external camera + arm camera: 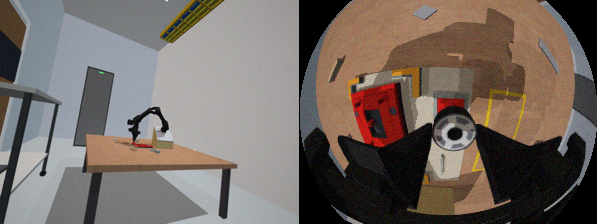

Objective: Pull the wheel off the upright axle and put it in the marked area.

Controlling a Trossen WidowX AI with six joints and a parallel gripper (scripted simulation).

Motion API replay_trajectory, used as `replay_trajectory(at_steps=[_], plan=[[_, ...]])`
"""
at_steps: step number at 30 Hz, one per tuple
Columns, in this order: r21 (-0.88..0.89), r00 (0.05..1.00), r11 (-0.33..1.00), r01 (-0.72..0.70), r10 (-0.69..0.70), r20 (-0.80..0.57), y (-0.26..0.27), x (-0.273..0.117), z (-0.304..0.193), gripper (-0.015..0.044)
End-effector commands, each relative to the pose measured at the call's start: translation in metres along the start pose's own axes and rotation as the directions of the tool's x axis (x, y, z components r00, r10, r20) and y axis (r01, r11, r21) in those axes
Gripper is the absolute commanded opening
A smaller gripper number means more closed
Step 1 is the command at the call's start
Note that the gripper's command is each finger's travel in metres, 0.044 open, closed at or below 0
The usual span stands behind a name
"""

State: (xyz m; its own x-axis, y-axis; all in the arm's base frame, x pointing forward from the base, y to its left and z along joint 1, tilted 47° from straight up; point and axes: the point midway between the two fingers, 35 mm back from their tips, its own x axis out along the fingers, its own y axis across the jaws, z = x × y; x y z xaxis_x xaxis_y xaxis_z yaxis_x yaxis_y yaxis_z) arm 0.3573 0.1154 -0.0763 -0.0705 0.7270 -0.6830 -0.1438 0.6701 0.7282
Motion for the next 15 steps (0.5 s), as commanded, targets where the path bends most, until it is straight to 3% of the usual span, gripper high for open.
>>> replay_trajectory(at_steps=[1,15], plan=[[-0.005,1.000,1.000,-0.001,0.001,0.000,0.0006,-0.0014,0.0003,0.0000],[-0.004,1.000,1.000,-0.001,0.001,0.000,0.0006,-0.0061,0.0002,0.0000]])
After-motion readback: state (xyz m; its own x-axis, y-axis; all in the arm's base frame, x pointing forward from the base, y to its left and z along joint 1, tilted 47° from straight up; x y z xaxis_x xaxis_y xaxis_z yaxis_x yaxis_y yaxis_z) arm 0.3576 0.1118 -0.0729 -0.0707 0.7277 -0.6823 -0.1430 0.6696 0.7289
